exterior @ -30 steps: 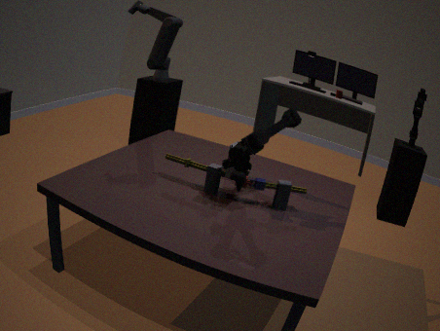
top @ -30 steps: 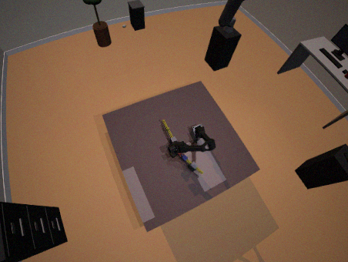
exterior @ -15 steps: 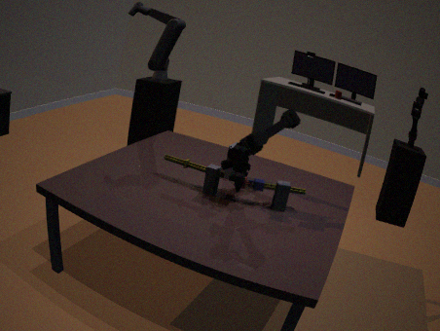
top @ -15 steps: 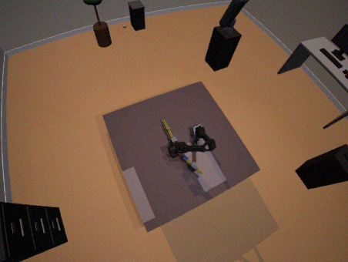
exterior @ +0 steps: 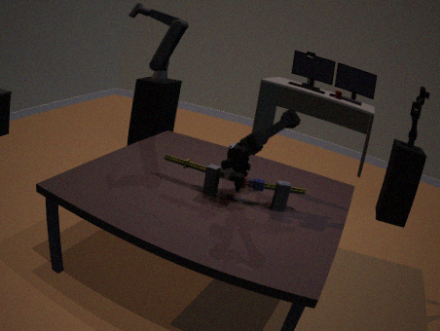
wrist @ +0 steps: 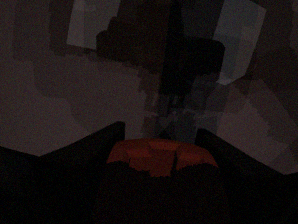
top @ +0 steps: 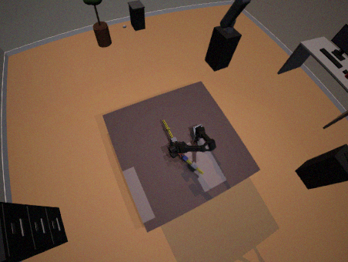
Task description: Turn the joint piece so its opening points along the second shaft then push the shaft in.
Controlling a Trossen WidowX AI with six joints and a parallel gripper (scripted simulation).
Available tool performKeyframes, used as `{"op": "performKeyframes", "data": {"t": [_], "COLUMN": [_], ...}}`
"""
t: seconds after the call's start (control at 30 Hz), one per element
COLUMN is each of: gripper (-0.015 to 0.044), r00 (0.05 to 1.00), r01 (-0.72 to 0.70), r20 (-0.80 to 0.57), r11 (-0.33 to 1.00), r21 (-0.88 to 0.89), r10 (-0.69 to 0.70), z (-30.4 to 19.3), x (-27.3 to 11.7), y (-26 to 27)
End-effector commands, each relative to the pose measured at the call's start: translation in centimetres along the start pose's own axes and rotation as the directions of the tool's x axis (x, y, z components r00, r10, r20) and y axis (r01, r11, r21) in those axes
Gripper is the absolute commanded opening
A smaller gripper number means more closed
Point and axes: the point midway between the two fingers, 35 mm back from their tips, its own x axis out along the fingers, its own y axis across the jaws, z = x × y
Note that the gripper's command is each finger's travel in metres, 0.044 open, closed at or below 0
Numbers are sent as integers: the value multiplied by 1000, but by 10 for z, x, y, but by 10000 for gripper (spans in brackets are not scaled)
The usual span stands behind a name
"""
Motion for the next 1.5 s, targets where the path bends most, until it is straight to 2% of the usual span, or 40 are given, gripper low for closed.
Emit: {"op": "performKeyframes", "data": {"t": [0.0,1.43,1.47], "gripper": [182,182,156], "r00": [1000,1000,1000], "r01": [-1,-1,0], "r20": [-4,-4,0], "r11": [1000,1000,1000], "r21": [4,4,1], "r10": [1,1,0], "z": [0,0,0], "x": [0,0,0], "y": [0,0,0]}}
